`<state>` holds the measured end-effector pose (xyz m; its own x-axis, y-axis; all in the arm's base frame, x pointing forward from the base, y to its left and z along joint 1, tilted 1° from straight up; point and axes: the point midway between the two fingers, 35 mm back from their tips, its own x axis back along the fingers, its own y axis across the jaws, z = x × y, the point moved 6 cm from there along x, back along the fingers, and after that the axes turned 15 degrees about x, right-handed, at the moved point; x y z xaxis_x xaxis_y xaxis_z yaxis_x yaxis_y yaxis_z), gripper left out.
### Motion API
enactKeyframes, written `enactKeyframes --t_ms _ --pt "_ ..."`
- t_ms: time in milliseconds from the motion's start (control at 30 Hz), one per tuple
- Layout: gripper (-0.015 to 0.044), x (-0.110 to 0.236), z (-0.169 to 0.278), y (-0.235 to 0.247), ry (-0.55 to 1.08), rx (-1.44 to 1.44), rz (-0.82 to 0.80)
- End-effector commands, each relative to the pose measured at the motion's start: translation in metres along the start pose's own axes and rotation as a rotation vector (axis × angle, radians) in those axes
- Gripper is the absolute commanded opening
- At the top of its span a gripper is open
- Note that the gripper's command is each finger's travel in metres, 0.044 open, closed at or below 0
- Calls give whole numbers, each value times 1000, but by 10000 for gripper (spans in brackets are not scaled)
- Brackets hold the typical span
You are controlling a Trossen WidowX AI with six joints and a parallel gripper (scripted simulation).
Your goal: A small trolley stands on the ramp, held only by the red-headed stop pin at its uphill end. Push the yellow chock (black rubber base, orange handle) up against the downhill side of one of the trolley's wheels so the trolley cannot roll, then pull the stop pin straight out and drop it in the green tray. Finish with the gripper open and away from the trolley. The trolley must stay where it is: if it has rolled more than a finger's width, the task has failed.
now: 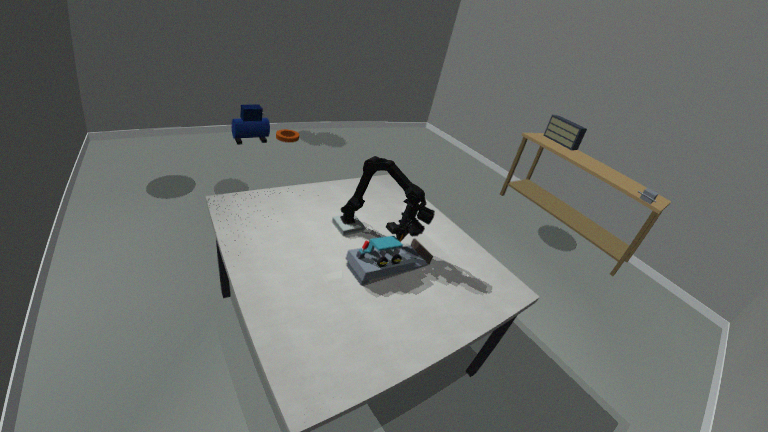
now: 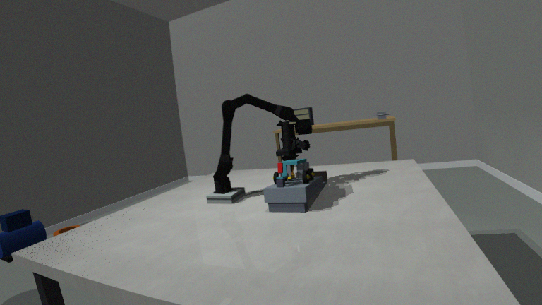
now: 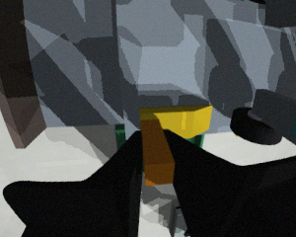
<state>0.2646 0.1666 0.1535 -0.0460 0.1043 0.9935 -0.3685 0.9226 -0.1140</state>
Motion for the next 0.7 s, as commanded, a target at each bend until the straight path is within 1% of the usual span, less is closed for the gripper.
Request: enactKeyframes --t_ms 0,667 --pt "0 1 2 -5 -6 5 5" --pt "0 -1 5 -20 -6 5 7"
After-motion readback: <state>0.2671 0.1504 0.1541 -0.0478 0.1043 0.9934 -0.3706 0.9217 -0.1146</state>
